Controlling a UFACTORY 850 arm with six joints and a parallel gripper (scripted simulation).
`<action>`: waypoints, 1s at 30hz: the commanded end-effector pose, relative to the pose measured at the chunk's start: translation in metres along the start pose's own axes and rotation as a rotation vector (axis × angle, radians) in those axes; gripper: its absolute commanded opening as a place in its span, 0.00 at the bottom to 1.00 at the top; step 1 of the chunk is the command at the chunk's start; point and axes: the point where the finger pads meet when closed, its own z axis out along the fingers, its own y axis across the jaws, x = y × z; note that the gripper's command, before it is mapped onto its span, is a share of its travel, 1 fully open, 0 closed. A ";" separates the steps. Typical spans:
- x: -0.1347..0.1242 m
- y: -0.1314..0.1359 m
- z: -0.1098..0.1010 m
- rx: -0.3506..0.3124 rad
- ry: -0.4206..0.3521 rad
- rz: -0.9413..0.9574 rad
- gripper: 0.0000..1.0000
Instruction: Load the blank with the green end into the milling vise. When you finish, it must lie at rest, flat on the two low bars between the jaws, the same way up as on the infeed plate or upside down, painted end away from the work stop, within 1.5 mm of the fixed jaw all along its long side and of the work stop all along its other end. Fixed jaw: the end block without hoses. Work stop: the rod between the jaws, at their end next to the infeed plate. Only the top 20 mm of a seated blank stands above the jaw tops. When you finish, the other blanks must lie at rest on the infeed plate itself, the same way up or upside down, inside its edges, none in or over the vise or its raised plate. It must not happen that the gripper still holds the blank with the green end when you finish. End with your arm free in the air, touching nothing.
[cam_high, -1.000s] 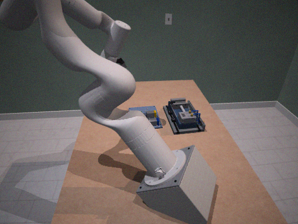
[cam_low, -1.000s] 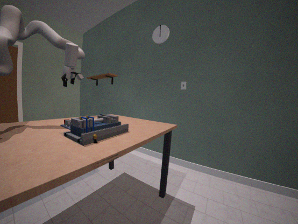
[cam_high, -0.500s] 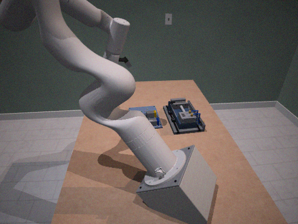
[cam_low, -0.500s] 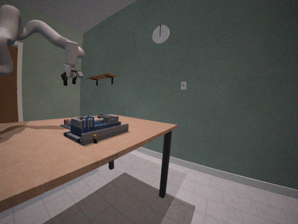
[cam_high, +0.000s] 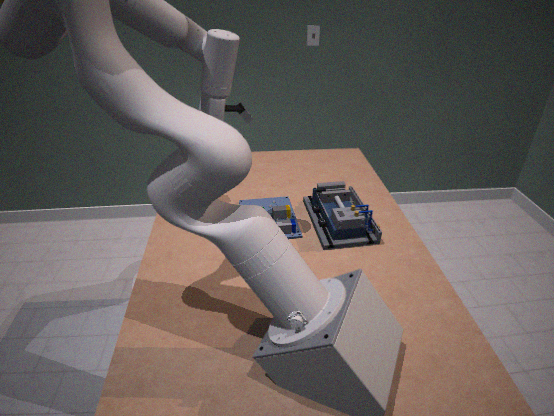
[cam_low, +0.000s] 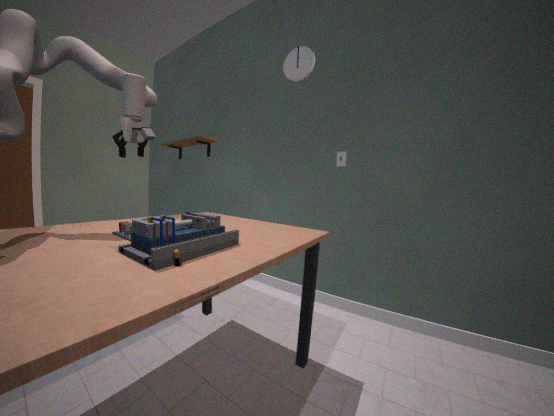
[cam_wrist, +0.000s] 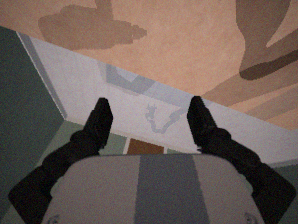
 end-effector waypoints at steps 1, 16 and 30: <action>0.014 0.006 -0.005 -0.042 0.057 0.076 1.00; 0.040 0.017 -0.012 -0.110 0.155 0.209 1.00; 0.067 0.029 -0.021 -0.138 0.195 0.263 1.00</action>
